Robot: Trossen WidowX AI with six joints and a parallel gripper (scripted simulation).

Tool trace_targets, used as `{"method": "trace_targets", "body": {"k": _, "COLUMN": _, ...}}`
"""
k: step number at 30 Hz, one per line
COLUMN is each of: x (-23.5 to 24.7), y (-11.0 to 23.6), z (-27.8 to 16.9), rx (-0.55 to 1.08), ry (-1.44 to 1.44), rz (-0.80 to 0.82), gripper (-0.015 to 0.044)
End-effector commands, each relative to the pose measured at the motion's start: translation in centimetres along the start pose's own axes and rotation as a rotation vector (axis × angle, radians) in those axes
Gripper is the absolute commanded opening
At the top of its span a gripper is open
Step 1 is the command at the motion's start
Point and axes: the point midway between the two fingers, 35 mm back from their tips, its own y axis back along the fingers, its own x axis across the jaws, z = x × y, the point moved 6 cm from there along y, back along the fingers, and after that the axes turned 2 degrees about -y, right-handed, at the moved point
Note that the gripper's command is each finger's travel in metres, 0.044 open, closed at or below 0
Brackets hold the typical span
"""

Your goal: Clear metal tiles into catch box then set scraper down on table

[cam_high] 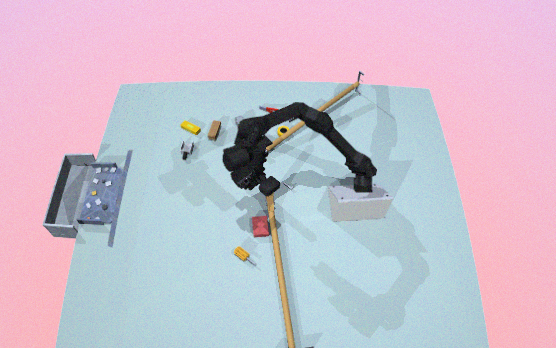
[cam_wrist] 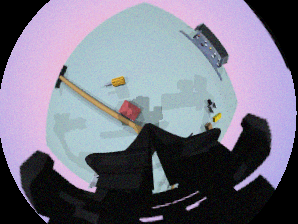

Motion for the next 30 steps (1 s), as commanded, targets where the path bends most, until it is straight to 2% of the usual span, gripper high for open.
{"method": "trace_targets", "body": {"k": 1, "x": 2.7, "y": -0.3, "z": 0.8, "rx": 0.014, "ry": 0.107, "rz": 0.015, "gripper": 0.0}}
{"method": "trace_targets", "body": {"k": 30, "x": 18.9, "y": -2.4, "z": 2.2, "rx": 0.115, "ry": 0.726, "rz": 0.065, "gripper": 0.0}}
